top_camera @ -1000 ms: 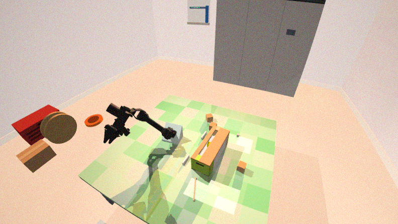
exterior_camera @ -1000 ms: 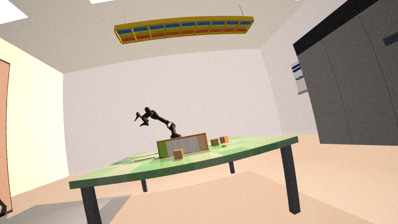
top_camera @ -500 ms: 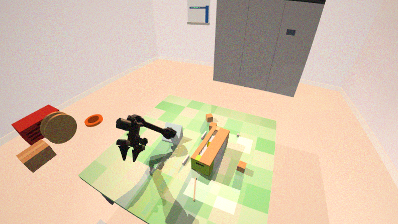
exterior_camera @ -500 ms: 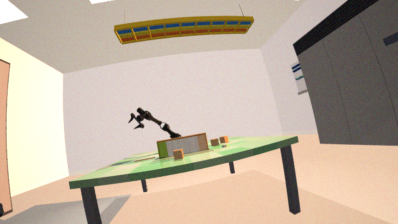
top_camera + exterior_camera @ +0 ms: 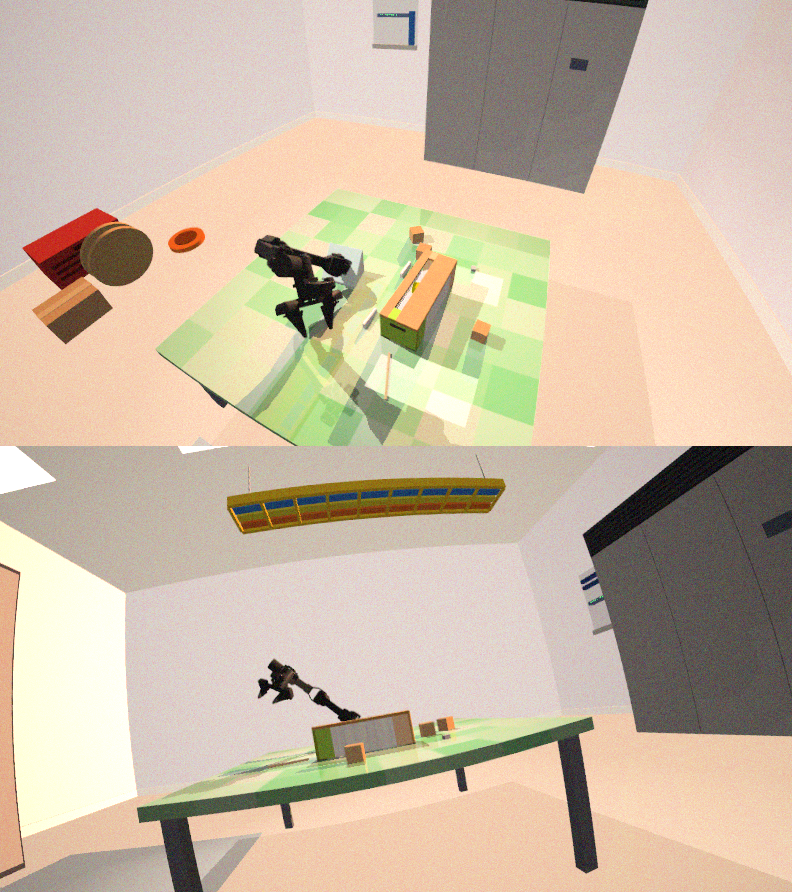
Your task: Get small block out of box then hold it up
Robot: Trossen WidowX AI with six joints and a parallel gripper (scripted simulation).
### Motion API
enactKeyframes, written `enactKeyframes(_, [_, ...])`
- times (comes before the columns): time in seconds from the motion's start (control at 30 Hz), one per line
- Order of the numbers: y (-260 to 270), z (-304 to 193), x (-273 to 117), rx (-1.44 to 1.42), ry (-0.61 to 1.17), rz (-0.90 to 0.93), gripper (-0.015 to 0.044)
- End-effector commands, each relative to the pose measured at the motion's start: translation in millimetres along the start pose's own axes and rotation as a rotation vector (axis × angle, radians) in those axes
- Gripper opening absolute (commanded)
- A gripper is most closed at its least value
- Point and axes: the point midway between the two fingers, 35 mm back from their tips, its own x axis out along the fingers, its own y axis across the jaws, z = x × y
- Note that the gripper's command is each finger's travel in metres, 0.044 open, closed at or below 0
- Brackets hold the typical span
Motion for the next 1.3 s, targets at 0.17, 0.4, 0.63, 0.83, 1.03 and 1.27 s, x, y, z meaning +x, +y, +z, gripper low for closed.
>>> enactKeyframes(0.17, [114,49,22,0.424,0.037,0.335,0.04])
enactKeyframes(0.4, [182,66,17,0.657,0.176,0.503,0.04])
enactKeyframes(0.63, [248,69,2,0.886,0.413,0.598,0.04])
enactKeyframes(0.83, [297,63,-16,1.061,0.658,0.593,0.04])
enactKeyframes(1.03, [340,49,-38,1.219,0.913,0.489,0.04])
enactKeyframes(1.27, [379,27,-67,1.379,1.173,0.238,0.04])
